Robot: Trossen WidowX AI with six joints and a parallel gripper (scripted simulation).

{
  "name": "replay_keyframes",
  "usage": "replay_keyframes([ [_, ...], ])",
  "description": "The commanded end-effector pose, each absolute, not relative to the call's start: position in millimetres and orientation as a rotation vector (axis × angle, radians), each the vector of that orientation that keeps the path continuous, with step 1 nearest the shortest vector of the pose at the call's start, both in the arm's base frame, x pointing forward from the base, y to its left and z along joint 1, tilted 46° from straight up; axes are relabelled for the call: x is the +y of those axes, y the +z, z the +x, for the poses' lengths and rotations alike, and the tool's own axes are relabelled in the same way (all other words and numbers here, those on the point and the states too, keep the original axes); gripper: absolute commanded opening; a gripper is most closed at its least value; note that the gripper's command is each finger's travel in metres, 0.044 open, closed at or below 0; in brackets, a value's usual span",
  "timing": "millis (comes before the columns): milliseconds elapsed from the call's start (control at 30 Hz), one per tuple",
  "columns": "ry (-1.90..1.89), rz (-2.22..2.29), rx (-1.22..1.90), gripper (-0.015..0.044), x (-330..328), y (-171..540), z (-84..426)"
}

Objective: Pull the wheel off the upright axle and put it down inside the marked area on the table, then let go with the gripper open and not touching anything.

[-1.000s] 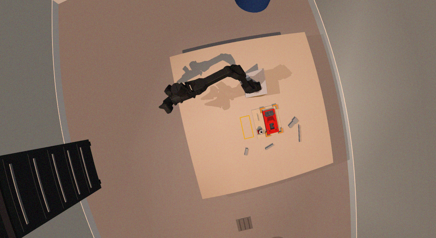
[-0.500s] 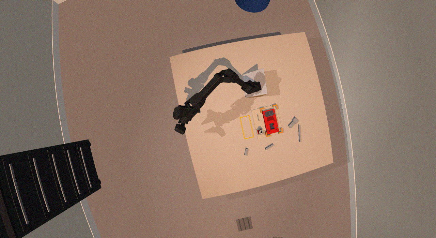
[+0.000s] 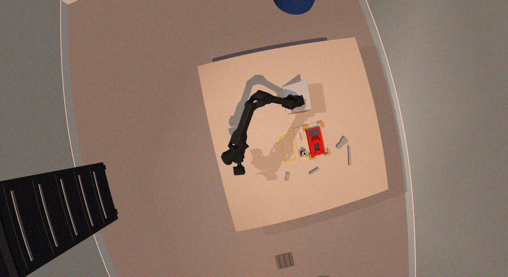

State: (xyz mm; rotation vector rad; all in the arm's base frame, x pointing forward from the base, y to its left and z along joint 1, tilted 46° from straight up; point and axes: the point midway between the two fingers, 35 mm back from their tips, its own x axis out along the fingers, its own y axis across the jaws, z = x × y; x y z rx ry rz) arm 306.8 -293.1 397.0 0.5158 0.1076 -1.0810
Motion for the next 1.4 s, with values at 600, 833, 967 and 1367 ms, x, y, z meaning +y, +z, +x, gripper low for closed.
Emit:
replay_keyframes([
  [600,-0.849,0.062,1.087,0.0300,-122.8,140.7,407.3],
  [833,-0.739,-0.275,1.379,0.0300,-54.8,70.1,386.1],
  [967,-0.669,-0.509,1.515,0.0300,-21.0,38.5,365.0],
  [1367,-0.644,-0.599,1.557,0.0300,-10.2,28.8,356.5],
])
